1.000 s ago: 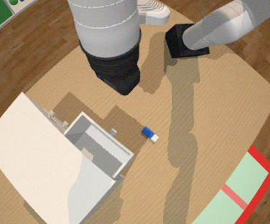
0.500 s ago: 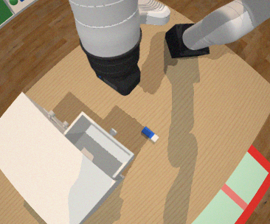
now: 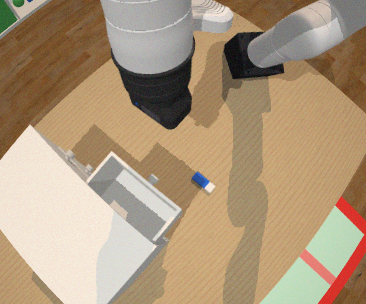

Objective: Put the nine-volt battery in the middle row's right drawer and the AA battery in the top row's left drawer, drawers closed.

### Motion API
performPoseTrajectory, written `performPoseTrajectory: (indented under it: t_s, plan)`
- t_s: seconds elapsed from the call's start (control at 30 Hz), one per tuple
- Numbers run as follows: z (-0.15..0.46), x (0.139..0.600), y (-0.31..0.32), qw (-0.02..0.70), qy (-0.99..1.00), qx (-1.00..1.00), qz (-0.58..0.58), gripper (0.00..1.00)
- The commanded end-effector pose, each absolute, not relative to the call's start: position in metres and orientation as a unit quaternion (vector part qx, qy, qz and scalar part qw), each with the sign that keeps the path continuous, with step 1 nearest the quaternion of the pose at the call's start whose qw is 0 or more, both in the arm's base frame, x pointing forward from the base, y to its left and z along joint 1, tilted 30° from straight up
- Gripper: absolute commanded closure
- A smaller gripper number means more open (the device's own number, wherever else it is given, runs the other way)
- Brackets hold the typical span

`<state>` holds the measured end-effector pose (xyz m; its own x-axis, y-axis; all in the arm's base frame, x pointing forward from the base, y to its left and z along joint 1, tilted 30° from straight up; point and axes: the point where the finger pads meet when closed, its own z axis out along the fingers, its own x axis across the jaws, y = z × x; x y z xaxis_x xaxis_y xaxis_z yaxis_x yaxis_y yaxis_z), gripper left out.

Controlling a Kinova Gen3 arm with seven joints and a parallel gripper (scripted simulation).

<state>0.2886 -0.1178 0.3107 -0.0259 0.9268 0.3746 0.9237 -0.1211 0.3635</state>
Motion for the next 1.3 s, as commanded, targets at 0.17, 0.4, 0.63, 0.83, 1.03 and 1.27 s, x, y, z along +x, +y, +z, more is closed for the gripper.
performPoseTrajectory:
  t_s: [0.17, 0.4, 0.63, 0.83, 1.03, 1.27]
  plan:
    - [0.31, 0.287, -0.1198, 0.011, 0.658, 0.701, 0.274, 0.69]
    - [0.3098, 0.2866, -0.1195, 0.022, 0.654, 0.701, 0.284, 0.69]
    - [0.3094, 0.2863, -0.1194, 0.033, 0.649, 0.701, 0.295, 0.69]
    - [0.3093, 0.2862, -0.1195, 0.045, 0.644, 0.7, 0.306, 0.69]
    - [0.3089, 0.2859, -0.1194, 0.062, 0.636, 0.699, 0.321, 0.69]
    - [0.3086, 0.2855, -0.1193, 0.079, 0.628, 0.697, 0.337, 0.69]
